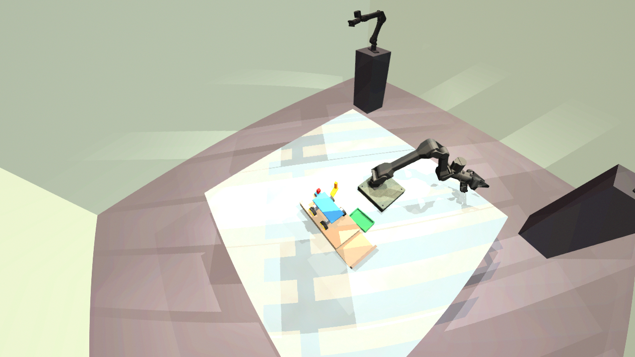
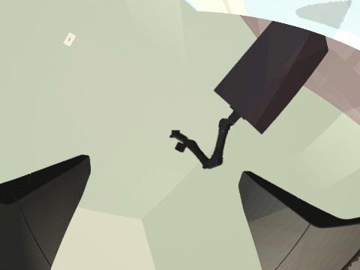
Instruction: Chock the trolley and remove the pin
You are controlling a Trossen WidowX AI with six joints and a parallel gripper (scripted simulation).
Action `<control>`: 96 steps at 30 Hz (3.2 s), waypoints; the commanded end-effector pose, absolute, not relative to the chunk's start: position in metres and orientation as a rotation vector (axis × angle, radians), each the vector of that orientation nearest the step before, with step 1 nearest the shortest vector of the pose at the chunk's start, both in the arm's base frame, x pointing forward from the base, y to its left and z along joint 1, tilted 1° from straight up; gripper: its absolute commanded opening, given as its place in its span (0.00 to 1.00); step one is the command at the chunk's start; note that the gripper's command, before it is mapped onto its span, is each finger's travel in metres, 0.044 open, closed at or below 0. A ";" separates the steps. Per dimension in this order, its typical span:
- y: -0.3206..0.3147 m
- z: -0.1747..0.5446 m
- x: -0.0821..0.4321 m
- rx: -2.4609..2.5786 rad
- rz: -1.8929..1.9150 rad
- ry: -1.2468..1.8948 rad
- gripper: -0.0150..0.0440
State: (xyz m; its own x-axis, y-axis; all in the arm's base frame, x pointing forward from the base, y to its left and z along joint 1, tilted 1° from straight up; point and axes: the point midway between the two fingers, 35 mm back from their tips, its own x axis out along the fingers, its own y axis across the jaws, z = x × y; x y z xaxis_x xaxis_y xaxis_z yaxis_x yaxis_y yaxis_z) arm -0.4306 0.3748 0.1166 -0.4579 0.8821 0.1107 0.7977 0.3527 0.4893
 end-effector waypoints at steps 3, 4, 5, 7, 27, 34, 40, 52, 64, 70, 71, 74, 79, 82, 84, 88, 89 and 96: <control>0.379 0.115 -0.427 1.525 0.749 2.413 0.80; 0.383 0.114 -0.424 1.521 0.763 2.394 0.75; 0.387 0.112 -0.419 1.515 0.780 2.370 0.71; 0.400 0.109 -0.407 1.509 0.811 2.308 0.62; 0.525 0.109 -0.219 1.469 0.824 1.717 0.58; 0.547 0.112 -0.143 1.428 0.785 1.544 0.58; 0.556 0.116 -0.076 1.384 0.739 1.411 0.58; 0.546 0.125 0.058 1.280 0.620 1.185 0.58; 0.501 0.140 0.183 1.167 0.479 1.005 0.58; 0.466 0.148 0.239 1.107 0.400 0.932 0.58; 0.460 0.150 0.248 1.097 0.387 0.921 0.58; 0.439 0.154 0.273 1.066 0.346 0.890 0.58; 0.401 0.161 0.311 1.015 0.276 0.844 0.58; 0.375 0.165 0.332 0.986 0.231 0.820 0.58; 0.357 0.167 0.345 0.968 0.199 0.805 0.58; 0.317 0.171 0.371 0.942 0.121 0.776 0.58; 0.306 0.171 0.376 0.935 0.102 0.770 0.58; 0.229 0.176 0.407 0.895 -0.042 0.735 0.58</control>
State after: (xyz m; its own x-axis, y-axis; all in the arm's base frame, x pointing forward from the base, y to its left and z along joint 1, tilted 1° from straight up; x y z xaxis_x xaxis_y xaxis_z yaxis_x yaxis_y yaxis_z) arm 0.3987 0.2574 0.1752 0.7565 0.3060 -0.5780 0.2960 0.6278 0.7199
